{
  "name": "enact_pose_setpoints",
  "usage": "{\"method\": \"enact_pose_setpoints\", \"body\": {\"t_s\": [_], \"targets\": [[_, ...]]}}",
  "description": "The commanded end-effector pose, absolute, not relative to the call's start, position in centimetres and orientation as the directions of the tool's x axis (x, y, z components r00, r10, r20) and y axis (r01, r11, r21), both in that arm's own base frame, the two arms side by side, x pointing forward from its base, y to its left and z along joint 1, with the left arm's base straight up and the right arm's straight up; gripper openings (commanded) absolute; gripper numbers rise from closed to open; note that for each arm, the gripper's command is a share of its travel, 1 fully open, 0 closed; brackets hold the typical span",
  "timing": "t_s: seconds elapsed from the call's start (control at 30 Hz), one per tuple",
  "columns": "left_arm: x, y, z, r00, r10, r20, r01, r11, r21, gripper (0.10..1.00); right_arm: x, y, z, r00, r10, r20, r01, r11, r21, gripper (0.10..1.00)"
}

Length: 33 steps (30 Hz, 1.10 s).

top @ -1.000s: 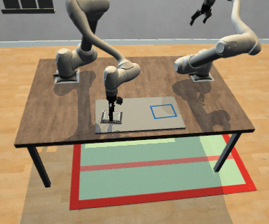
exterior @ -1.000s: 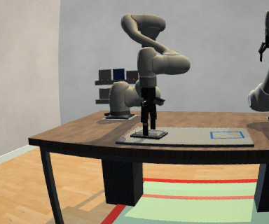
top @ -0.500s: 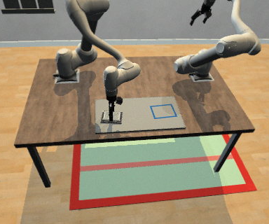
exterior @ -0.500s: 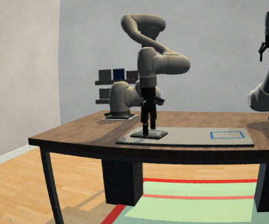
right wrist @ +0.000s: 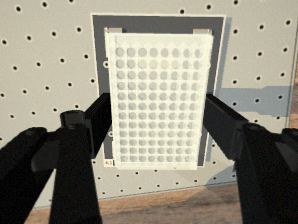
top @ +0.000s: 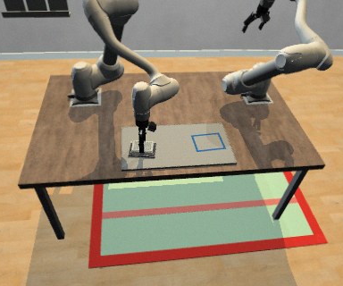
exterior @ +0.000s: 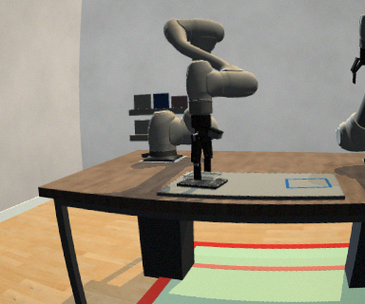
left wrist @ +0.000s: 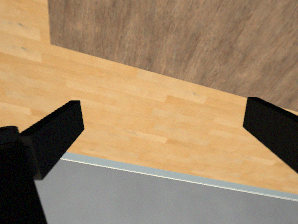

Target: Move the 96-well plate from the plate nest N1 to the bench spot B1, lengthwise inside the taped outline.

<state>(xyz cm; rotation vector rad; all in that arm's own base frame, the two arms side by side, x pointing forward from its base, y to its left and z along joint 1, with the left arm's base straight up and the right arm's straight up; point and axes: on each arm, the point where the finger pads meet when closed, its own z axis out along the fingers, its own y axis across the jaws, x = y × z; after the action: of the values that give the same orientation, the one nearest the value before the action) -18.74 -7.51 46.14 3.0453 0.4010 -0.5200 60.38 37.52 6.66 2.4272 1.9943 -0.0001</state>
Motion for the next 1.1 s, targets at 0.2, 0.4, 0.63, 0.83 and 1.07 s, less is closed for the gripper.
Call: {"method": "enact_pose_setpoints", "body": {"t_s": [0.2, 0.4, 0.63, 0.83, 1.07], "targets": [[-18.8, -7.5, 46.2, 0.911, 0.247, -0.33, 0.256, -0.967, -0.018, 1.0, 60.4, 37.6, 8.3, 0.194, 0.981, 0.001, 0.981, -0.194, 0.001, 0.605], [-18.8, -7.5, 46.2, 0.911, 0.247, -0.33, 0.256, -0.967, -0.018, 1.0, 60.4, 37.6, 9.0, 0.194, 0.981, 0.001, 0.981, -0.194, 0.001, 0.605], [-18.8, -7.5, 46.2, 0.911, 0.247, -0.33, 0.256, -0.967, -0.018, 1.0, 60.4, 37.6, 10.1, 0.194, 0.981, 0.001, 0.981, -0.194, 0.001, 0.605], [-18.8, -7.5, 46.2, 0.911, 0.247, -0.33, 0.256, -0.967, -0.018, 1.0, 60.4, 37.6, 11.0, 0.194, 0.981, 0.001, 0.981, -0.194, 0.001, 0.605], [-18.8, -7.5, 46.2, 0.911, 0.247, -0.33, 0.256, -0.967, -0.018, 1.0, 60.4, 37.6, 11.6, 0.194, 0.981, 0.001, 0.981, -0.194, 0.001, 0.605]]}}
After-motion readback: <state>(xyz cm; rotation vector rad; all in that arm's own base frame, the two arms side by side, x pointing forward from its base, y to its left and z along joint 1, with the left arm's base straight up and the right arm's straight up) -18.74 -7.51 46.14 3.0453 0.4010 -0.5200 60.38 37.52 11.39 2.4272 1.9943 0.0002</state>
